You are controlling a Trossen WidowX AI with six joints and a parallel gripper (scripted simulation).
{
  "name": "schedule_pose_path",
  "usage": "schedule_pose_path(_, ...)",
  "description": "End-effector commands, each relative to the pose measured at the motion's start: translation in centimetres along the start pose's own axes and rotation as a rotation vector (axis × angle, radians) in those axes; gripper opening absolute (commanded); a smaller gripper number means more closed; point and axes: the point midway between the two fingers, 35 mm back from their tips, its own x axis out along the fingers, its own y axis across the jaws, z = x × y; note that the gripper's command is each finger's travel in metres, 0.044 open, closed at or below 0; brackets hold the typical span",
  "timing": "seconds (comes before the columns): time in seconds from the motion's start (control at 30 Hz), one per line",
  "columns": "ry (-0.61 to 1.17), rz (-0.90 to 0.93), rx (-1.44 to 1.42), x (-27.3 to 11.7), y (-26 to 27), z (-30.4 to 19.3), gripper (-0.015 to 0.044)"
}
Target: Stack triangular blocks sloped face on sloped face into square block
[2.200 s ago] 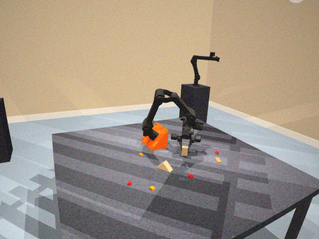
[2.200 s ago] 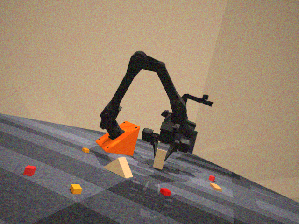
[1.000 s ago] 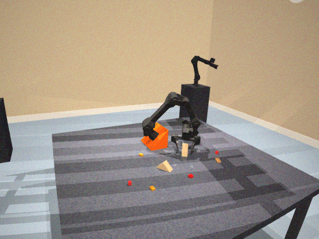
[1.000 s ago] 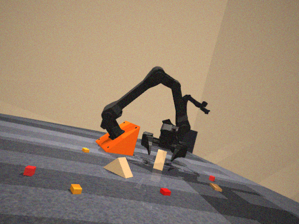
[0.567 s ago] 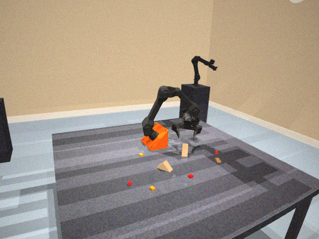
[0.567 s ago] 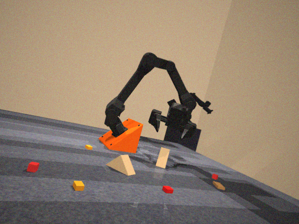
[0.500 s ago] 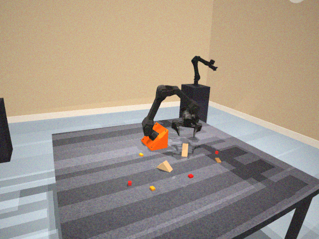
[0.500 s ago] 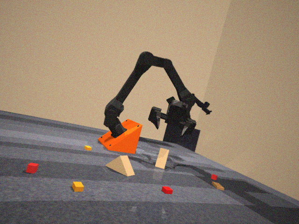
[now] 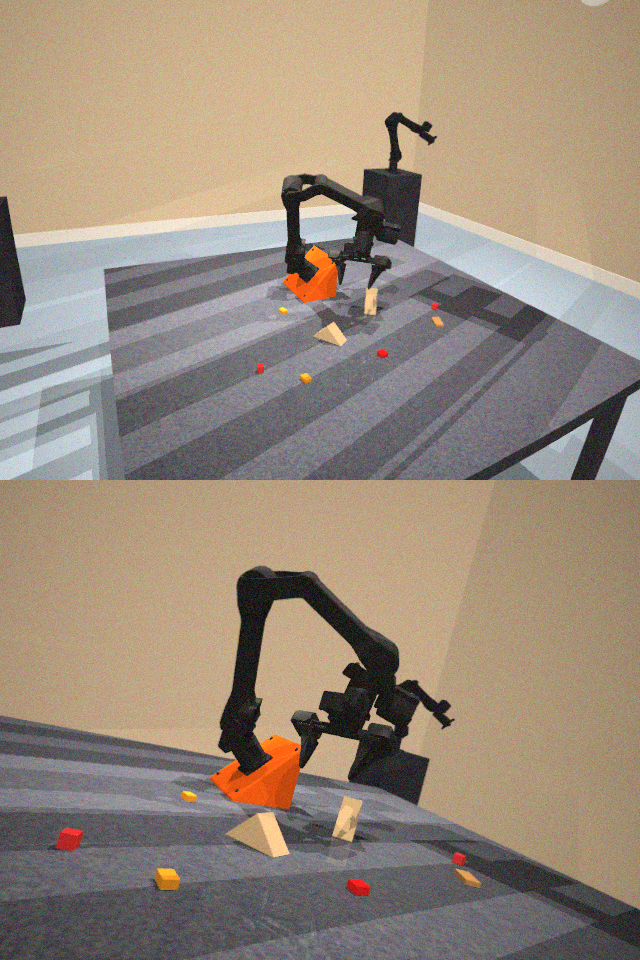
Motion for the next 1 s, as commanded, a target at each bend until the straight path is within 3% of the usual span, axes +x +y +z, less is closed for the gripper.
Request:
schedule_pose_path(0.0,0.251,-0.099,0.258,2.5,-2.1,1.5,0.0440)
schedule_pose_path(0.27,0.624,-0.170,0.756,5.6,-4.6,3.7,0.0440)
schedule_pose_path(0.5,0.846,-0.104,1.210,7.5,-6.4,6.7,0.0440)
schedule_pose_path(0.77,0.918,0.136,1.688,9.1,-9.4,11.6,0.0440)
schedule_pose_path(0.97,0.914,0.164,1.724,9.2,-9.7,12.0,0.0440)
